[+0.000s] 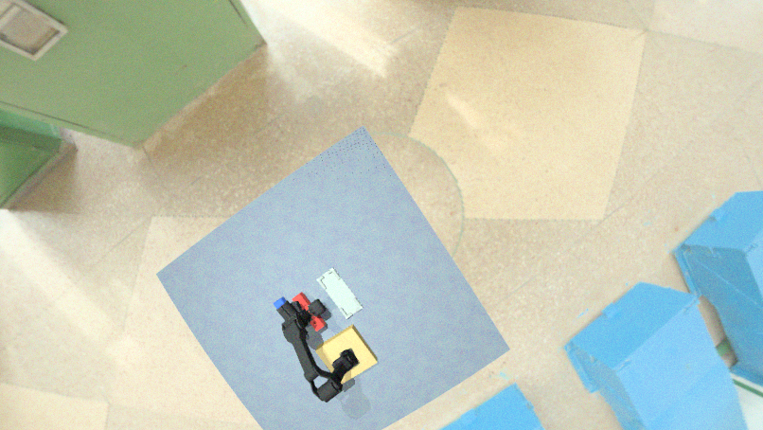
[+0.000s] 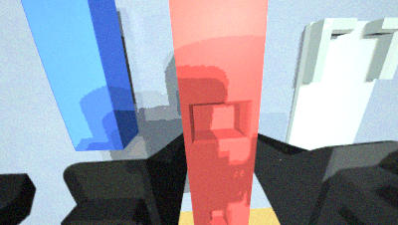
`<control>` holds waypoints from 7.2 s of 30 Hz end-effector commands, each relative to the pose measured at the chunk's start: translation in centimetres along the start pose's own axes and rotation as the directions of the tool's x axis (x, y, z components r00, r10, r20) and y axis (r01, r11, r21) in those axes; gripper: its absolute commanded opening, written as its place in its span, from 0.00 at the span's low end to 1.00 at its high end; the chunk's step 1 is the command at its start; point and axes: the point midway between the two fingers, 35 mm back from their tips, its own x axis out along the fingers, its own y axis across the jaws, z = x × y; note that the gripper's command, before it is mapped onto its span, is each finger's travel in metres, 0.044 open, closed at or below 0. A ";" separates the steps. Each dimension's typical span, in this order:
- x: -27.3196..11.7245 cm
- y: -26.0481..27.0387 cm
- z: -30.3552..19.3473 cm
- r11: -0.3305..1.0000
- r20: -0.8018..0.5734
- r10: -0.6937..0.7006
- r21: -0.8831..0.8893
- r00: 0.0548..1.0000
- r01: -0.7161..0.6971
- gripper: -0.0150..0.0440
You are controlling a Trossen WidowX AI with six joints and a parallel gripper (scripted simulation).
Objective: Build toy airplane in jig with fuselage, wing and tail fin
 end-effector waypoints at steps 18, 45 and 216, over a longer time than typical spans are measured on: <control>-6.6 0.0 -0.1 1.000 0.011 0.003 0.003 1.000 -0.003 0.25; -6.8 -4.8 -0.1 1.000 0.015 0.002 -0.015 1.000 -0.001 0.25; -3.6 10.2 5.7 0.999 0.015 0.012 0.033 1.000 -0.013 1.00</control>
